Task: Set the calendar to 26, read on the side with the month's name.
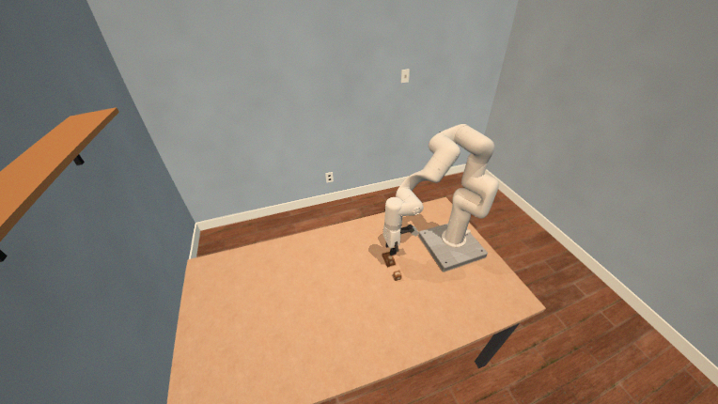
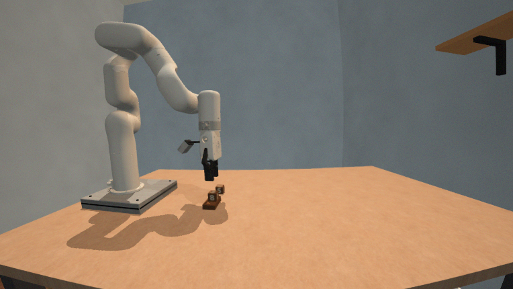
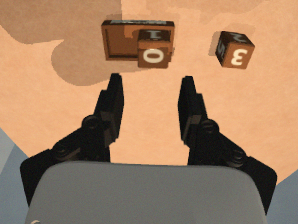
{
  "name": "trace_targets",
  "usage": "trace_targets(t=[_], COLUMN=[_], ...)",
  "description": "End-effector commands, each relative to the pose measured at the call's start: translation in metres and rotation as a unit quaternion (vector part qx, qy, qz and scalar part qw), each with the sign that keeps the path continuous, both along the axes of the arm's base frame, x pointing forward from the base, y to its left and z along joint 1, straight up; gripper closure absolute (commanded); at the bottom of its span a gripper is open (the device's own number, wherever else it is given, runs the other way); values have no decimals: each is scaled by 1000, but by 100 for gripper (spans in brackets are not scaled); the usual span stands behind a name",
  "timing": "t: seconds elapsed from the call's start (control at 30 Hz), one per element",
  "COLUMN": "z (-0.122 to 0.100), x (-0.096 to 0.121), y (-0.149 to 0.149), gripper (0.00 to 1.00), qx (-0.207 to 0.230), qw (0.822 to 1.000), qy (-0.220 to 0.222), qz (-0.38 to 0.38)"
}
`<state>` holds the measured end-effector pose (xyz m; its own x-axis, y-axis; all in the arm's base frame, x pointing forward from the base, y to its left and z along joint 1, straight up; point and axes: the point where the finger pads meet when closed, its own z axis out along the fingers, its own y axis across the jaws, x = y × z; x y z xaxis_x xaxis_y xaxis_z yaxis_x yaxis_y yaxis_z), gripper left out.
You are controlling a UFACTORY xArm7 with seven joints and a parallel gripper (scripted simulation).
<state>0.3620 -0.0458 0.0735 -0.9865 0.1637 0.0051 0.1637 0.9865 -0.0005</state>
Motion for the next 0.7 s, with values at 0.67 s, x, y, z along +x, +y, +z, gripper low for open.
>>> trace_targets(t=[0.67], z=[-32], x=[1], y=[1], gripper=[51], qx=[0], qw=[1000], qy=[-2], qz=[0])
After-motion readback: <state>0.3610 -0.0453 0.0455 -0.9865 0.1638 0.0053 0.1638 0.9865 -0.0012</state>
